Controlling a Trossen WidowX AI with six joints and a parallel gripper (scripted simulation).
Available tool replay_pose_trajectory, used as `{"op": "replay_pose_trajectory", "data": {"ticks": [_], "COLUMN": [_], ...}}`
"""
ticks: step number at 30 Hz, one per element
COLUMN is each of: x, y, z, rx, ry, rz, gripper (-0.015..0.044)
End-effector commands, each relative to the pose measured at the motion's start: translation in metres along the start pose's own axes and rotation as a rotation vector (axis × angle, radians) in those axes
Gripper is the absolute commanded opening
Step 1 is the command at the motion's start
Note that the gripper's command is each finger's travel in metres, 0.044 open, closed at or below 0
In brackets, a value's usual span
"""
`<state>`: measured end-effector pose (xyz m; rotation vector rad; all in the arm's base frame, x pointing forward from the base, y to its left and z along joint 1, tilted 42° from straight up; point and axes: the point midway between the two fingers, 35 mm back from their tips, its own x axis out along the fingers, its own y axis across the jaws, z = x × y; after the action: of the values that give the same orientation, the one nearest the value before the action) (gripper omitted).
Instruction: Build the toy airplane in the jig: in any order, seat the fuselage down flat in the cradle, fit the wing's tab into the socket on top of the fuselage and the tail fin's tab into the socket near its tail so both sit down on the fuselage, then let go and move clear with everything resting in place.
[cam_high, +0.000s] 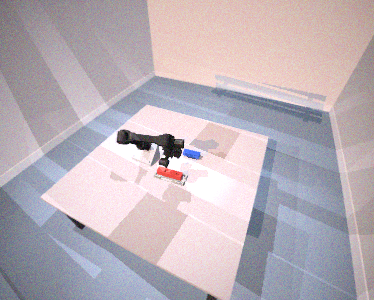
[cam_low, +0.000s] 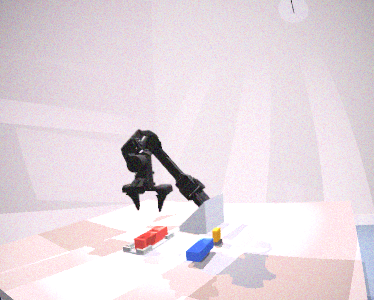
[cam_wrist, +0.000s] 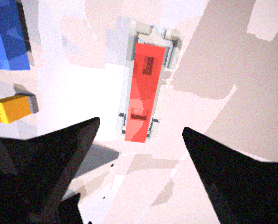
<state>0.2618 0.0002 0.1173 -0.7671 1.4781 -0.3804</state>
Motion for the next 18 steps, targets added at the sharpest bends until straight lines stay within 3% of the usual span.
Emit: {"op": "replay_pose_trajectory", "data": {"ticks": [1,7,18], "x": [-0.001,-0.002,-0.004], "y": [0.000,0.023,0.150], "z": [0.000,0.020,0.081], "rx": [0.016,0.004,-0.002], "ry": [-0.003,-0.015,-0.026], "rz": [0.002,0.002,0.014], "gripper": [0.0440,0.0440,0.0440]}}
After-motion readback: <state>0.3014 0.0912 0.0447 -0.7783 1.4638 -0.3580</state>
